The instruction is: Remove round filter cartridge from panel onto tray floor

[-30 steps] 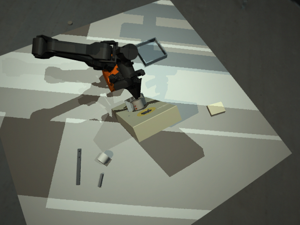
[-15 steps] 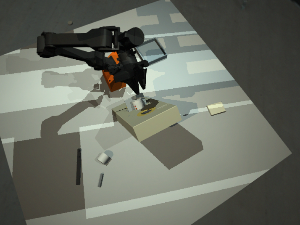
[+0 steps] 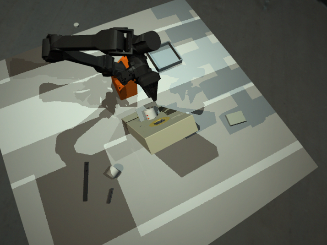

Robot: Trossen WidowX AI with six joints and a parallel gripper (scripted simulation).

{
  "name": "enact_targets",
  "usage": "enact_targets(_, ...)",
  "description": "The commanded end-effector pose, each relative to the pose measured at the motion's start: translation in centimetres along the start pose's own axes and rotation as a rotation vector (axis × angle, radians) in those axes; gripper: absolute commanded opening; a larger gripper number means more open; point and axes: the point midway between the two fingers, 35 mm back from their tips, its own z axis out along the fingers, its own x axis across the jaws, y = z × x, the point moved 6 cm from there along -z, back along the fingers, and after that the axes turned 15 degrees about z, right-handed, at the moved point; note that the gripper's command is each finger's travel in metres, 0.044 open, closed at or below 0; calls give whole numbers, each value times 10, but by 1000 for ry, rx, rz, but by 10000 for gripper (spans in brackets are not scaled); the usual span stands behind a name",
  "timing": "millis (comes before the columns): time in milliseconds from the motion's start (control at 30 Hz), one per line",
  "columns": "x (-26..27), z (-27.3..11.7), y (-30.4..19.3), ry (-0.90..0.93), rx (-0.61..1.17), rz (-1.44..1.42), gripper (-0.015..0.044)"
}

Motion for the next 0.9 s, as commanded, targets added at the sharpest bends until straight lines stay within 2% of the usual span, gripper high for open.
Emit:
enact_targets(0, -32, 21, 8, -161, 9, -776, 305)
enact_targets(133, -49, 31, 16, -257, 69, -1231, 305)
enact_targets(333, -64, 37, 23, -335, 155, -1607, 305)
enact_targets(867, -65, 38, 24, -338, 159, -1621, 305)
